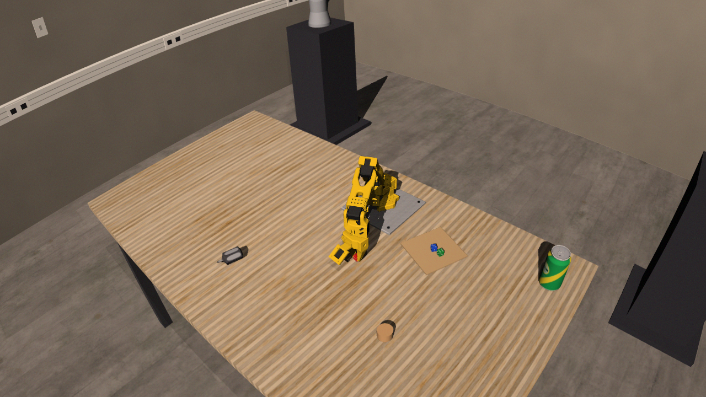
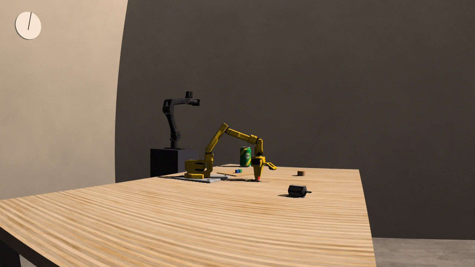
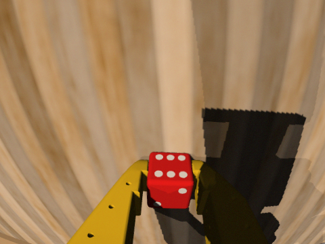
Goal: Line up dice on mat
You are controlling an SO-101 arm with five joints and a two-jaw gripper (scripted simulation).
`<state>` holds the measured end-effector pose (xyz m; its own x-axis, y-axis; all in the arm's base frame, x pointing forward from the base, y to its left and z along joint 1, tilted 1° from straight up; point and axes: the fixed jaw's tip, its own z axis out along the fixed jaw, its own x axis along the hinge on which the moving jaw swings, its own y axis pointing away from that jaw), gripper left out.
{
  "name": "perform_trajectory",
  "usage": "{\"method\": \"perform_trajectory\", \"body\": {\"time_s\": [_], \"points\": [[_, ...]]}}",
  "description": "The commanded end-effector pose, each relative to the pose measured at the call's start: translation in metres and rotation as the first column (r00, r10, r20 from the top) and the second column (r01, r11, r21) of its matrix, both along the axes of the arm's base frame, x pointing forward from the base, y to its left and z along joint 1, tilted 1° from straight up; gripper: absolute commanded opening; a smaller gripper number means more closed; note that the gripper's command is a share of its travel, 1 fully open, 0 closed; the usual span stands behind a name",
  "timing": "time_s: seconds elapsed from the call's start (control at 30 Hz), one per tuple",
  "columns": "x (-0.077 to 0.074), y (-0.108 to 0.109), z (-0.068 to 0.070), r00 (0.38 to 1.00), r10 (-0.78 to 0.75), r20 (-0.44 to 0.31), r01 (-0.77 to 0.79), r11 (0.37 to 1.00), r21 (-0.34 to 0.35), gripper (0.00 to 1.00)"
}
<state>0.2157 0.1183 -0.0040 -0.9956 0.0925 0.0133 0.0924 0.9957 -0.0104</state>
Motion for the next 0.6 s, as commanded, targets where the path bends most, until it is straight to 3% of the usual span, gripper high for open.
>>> {"method": "perform_trajectory", "body": {"time_s": [0.0, 0.37, 0.57], "points": [[-0.0015, -0.0015, -0.0015, 1.000, 0.003, -0.005, -0.003, 1.000, -0.001, 0.02], [-0.0015, -0.0015, -0.0011, 1.000, 0.003, -0.005, -0.003, 1.000, -0.001, 0.00], [-0.0004, -0.0009, 0.0063, 1.000, 0.003, -0.005, -0.003, 1.000, -0.001, 0.00]]}}
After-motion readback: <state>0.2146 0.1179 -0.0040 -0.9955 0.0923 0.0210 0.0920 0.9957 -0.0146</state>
